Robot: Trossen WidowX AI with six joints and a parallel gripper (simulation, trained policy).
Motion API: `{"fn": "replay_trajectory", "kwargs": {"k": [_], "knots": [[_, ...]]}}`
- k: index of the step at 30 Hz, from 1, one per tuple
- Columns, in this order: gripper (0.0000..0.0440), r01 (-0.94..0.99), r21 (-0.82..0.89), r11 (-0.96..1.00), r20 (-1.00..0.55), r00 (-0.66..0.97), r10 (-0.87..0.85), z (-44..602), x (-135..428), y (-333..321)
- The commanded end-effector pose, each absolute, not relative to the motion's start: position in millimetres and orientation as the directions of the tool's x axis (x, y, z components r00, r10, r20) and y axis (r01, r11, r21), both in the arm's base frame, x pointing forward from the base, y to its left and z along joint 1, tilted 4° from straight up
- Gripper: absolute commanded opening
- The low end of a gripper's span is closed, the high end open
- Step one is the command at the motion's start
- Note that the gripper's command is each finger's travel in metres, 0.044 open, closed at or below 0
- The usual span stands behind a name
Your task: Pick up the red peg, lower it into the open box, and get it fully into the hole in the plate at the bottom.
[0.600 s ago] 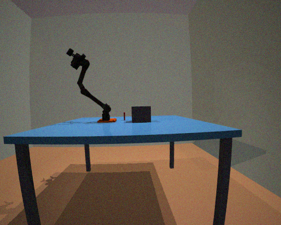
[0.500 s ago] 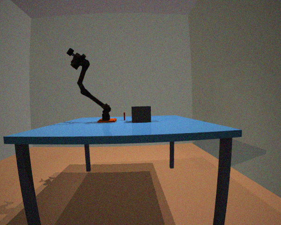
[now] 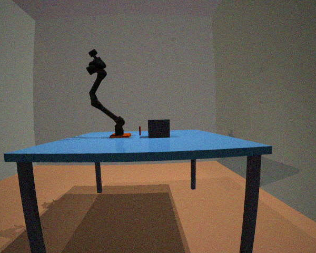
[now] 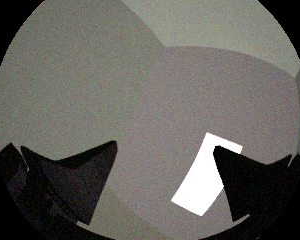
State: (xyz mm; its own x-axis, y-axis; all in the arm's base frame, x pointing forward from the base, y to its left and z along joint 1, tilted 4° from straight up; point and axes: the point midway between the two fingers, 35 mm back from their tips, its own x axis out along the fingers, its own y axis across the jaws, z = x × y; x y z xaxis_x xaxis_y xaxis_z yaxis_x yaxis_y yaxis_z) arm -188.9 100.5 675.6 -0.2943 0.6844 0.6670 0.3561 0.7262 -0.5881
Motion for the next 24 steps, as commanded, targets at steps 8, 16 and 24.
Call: {"fn": "replay_trajectory", "kwargs": {"k": [8, 16, 24], "knots": [[0.044, 0.205, -0.612, 0.764, 0.78, -0.005, 0.626, 691.8, -100.0, 104.7], [0.044, 0.136, -0.582, 0.802, 0.807, 0.217, 0.549, 694.0, -36.9, 96.5], [0.044, 0.093, -0.527, 0.845, 0.787, 0.43, 0.443, 686.8, 25.0, 78.4]]}}
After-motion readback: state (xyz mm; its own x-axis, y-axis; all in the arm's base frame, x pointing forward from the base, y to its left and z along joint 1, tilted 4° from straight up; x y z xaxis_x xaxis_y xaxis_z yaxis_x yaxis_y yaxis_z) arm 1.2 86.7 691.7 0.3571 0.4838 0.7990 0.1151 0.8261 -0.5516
